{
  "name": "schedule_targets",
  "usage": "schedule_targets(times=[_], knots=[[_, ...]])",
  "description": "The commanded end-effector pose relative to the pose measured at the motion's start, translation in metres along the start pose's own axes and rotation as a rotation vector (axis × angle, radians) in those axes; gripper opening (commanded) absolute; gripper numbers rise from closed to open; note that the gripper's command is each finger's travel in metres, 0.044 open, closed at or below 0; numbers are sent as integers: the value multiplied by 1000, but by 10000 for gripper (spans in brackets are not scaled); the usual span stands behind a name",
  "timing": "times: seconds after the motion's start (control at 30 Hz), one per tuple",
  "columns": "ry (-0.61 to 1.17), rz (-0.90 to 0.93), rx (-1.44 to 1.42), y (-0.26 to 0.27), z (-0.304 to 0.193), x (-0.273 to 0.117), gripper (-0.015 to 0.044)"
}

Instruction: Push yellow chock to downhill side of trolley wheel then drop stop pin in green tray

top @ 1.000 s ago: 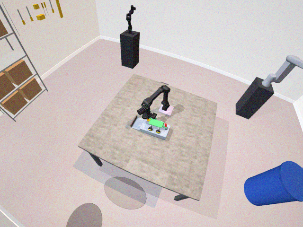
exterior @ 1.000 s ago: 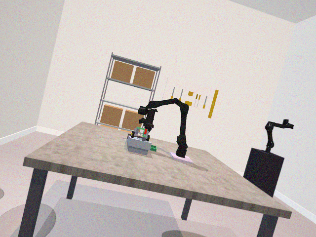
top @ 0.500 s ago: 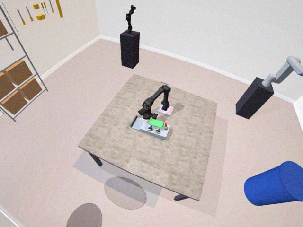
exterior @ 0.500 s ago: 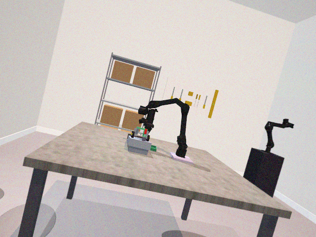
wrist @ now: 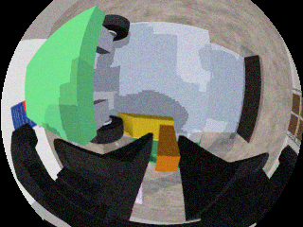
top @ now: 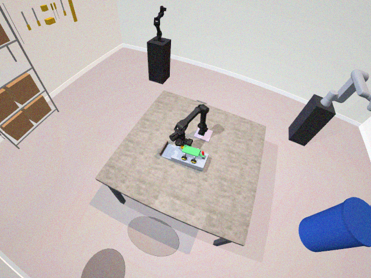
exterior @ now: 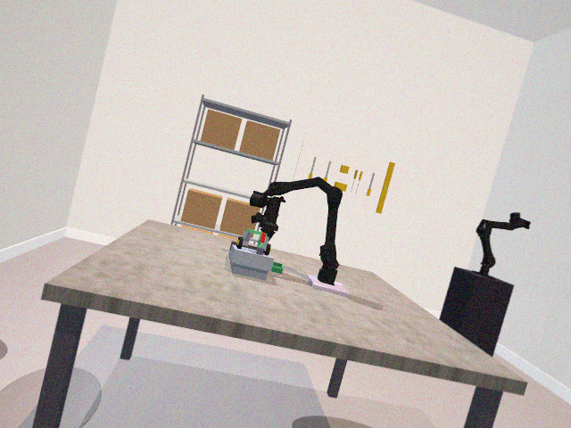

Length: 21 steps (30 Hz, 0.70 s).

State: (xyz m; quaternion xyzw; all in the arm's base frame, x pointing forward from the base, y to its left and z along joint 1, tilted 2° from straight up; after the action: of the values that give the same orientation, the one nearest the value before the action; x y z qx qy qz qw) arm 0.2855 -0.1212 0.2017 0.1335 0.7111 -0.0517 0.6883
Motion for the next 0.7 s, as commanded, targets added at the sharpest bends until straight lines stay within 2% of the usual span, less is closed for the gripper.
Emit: schedule_targets(times=[0.0, 0.17, 0.67], knots=[[1, 0, -1, 0, 0, 0, 190], [1, 3, 0, 0, 0, -5, 190], [0, 8, 1, -2, 0, -56, 190]])
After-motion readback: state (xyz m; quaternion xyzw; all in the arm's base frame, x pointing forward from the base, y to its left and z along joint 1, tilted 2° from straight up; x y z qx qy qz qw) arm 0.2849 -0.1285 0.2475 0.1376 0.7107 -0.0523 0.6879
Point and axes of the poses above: the point midway between the two fingers, 35 mm back from their tips, its own x axis out along the fingers, its own y axis across the jaws, z = x × y, the point moved 10 cm from there along -x, back along the fingers, and after that the axes turned 15 degrees about x, right-handed, at the moved point
